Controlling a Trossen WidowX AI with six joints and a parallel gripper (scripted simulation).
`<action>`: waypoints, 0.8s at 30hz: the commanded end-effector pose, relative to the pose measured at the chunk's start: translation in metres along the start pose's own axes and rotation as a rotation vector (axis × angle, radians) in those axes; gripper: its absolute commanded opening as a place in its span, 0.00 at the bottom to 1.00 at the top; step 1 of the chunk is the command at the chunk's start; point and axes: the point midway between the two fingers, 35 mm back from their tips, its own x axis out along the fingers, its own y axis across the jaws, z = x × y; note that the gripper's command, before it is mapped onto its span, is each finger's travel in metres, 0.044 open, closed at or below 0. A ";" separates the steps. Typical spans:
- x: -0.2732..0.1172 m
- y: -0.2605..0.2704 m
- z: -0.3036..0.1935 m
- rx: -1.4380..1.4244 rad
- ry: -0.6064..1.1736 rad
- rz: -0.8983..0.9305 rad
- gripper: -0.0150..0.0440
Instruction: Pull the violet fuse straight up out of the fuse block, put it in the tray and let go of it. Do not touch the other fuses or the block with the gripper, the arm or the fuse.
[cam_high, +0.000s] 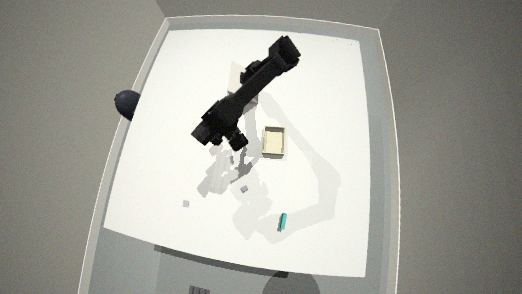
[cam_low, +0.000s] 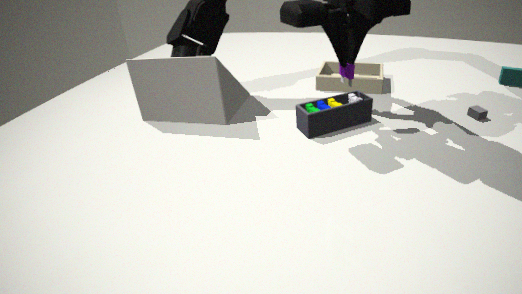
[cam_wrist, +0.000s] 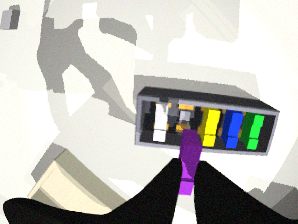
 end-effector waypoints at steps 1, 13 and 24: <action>-0.002 0.018 -0.014 -0.006 -0.008 -0.006 0.25; -0.003 0.079 -0.086 -0.005 -0.010 -0.004 0.25; -0.002 0.106 -0.139 -0.008 0.006 0.004 0.25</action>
